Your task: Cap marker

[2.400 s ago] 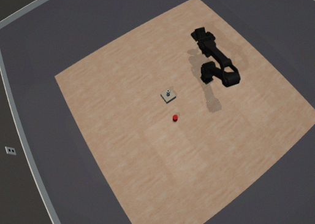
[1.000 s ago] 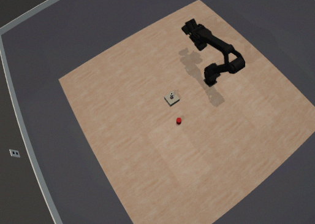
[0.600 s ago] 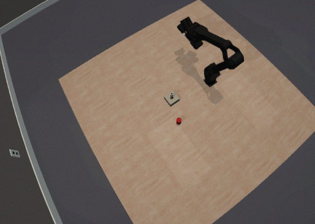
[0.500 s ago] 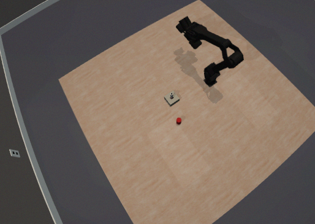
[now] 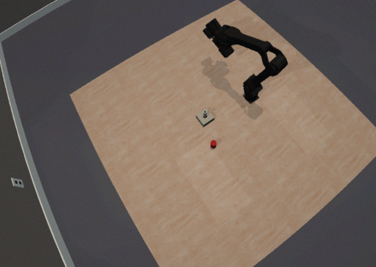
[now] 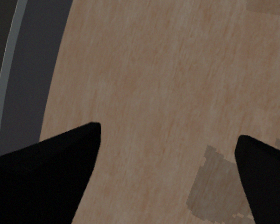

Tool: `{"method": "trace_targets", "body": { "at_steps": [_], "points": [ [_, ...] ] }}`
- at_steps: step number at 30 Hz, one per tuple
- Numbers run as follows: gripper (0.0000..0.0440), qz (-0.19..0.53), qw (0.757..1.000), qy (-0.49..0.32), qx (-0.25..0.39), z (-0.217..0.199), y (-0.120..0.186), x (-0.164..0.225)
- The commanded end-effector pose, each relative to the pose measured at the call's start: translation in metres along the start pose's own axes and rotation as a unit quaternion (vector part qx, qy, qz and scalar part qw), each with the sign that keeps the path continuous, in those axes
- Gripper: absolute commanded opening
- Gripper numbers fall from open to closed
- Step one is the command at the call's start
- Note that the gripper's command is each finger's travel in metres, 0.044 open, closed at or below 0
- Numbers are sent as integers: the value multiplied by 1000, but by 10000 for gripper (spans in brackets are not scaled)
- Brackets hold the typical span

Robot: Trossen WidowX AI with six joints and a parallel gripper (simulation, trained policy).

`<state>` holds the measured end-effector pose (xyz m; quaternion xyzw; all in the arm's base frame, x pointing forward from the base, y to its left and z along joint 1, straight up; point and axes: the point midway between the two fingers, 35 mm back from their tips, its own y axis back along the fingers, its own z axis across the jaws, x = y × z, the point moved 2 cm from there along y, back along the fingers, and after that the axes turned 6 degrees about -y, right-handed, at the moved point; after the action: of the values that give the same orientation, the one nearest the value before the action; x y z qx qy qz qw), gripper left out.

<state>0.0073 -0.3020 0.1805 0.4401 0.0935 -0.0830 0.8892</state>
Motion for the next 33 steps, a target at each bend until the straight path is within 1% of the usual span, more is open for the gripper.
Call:
{"method": "trace_targets", "body": {
  "at_steps": [1, 33],
  "points": [
    [310, 7, 1000, -1, 7, 2, -3, 8],
    [311, 68, 997, -25, 7, 37, 7, 90]
  ]
}}
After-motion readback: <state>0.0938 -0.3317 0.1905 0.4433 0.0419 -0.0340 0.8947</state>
